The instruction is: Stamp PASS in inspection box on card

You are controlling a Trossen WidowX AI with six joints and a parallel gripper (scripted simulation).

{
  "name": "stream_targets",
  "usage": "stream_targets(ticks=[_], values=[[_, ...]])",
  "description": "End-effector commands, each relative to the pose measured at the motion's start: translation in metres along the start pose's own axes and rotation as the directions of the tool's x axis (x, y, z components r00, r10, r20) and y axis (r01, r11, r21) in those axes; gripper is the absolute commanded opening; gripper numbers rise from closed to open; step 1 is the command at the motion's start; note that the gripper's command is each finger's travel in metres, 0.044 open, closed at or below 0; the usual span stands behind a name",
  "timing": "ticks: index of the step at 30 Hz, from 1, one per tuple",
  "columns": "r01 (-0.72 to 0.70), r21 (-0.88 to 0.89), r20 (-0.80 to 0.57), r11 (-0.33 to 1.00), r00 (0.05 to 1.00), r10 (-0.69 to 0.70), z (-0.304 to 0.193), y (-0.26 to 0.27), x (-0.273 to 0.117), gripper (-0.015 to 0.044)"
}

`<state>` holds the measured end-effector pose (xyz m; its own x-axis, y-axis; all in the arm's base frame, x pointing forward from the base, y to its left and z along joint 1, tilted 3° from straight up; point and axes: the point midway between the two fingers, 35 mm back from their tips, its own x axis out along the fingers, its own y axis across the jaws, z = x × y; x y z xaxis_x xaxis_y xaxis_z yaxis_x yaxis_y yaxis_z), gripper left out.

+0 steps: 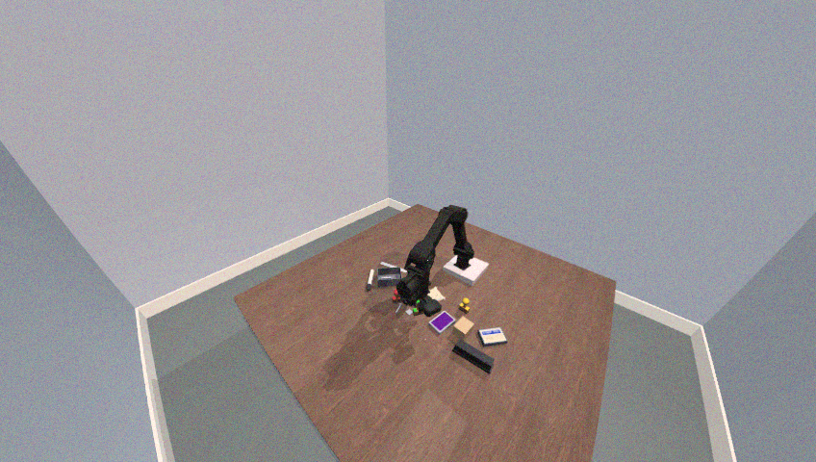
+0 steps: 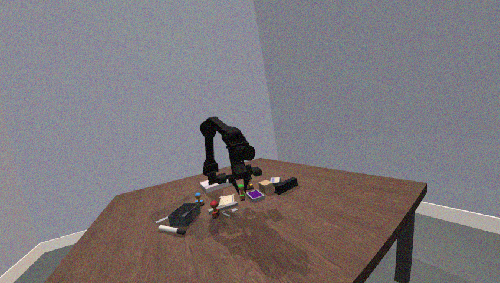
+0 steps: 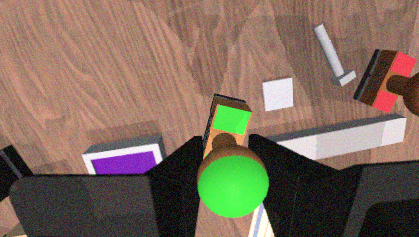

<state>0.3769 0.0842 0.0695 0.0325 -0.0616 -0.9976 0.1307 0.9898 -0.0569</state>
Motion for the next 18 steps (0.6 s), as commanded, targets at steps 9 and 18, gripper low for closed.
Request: stream_targets(ticks=[9,18], values=[[0.002,0.000,-0.001,1.000,1.000,-0.002,-0.001,0.000,0.020,0.0000],[0.002,0.000,-0.001,1.000,1.000,-0.002,-0.002,-0.001,0.034,0.0000]])
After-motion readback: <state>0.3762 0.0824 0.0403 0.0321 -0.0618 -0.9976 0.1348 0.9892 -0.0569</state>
